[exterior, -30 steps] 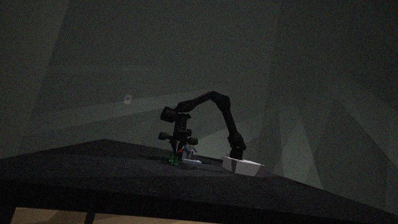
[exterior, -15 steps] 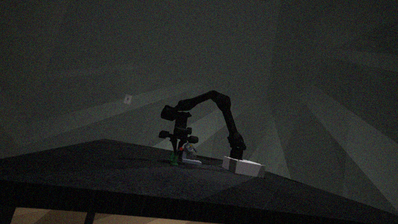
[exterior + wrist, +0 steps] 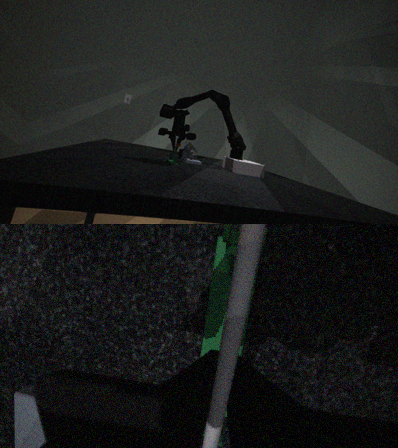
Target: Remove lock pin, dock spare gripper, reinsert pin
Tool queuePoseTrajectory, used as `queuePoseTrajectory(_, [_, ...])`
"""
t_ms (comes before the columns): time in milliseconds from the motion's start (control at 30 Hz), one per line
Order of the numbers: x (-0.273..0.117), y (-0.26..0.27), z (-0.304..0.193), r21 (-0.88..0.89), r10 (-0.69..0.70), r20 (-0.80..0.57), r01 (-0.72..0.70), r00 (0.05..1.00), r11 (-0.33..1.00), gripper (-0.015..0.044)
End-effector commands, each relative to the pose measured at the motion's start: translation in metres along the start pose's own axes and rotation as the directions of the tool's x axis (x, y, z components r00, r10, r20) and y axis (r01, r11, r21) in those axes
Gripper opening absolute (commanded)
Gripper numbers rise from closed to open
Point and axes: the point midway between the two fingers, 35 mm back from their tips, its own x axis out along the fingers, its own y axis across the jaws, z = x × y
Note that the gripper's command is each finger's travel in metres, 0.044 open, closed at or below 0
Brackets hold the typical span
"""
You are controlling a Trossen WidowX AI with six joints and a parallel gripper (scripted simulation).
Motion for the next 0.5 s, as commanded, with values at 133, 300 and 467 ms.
queuePoseTrajectory(133, [-0.012, 0.0, -0.014, -0.002, -0.004, 0.003, 0.004, 1.0, 1.0, 0.0])
queuePoseTrajectory(300, [-0.006, 0.0, -0.015, -0.003, -0.004, 0.001, 0.004, 1.0, 1.0, 0.0])
queuePoseTrajectory(467, [0.001, 0.0, -0.016, -0.004, -0.006, 0.0, 0.006, 1.0, 1.0, 0.0])
